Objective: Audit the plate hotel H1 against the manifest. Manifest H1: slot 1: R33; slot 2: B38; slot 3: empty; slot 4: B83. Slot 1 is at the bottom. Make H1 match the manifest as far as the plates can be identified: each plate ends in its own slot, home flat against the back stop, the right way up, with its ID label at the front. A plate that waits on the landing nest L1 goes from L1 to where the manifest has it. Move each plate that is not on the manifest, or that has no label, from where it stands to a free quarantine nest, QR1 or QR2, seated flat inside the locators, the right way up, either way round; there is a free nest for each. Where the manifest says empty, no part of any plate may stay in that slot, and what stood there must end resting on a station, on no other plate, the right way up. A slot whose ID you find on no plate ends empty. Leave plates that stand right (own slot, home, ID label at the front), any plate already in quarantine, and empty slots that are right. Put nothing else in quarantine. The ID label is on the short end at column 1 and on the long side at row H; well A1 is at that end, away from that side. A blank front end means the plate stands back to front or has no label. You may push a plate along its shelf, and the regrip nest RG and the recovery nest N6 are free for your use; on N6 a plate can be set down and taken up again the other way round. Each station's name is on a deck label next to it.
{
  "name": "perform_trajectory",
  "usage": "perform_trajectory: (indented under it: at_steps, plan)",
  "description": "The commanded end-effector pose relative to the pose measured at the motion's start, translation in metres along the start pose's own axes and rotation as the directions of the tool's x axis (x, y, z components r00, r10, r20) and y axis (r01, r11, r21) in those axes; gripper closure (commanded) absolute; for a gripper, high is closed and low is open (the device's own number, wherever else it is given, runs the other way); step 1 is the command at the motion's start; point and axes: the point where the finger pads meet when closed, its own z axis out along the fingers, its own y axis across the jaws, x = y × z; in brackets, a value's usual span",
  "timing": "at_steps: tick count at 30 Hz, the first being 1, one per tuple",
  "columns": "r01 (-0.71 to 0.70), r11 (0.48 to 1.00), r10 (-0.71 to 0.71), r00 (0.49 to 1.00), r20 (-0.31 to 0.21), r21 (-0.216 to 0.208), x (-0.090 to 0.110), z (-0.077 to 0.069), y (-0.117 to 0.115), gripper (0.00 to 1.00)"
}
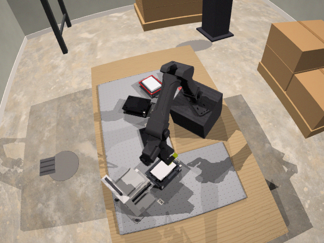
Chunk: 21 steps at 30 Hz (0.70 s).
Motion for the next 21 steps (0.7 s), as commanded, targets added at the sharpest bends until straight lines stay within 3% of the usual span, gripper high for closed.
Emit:
perform_trajectory:
  at_steps: [1, 16, 20, 21]
  plan:
    - [-0.013, 1.000, 0.013, 1.000, 0.020, -0.006, -0.006, 0.008, -0.003, 0.00]
    - [-0.010, 1.000, 0.010, 1.000, 0.020, -0.006, -0.006, 0.057, -0.003, 0.00]
    - [-0.011, 1.000, 0.011, 0.999, 0.036, -0.010, -0.012, 0.058, -0.001, 0.00]
    - [-0.012, 1.000, 0.012, 0.998, 0.057, -0.016, -0.016, 0.051, -0.001, 0.00]
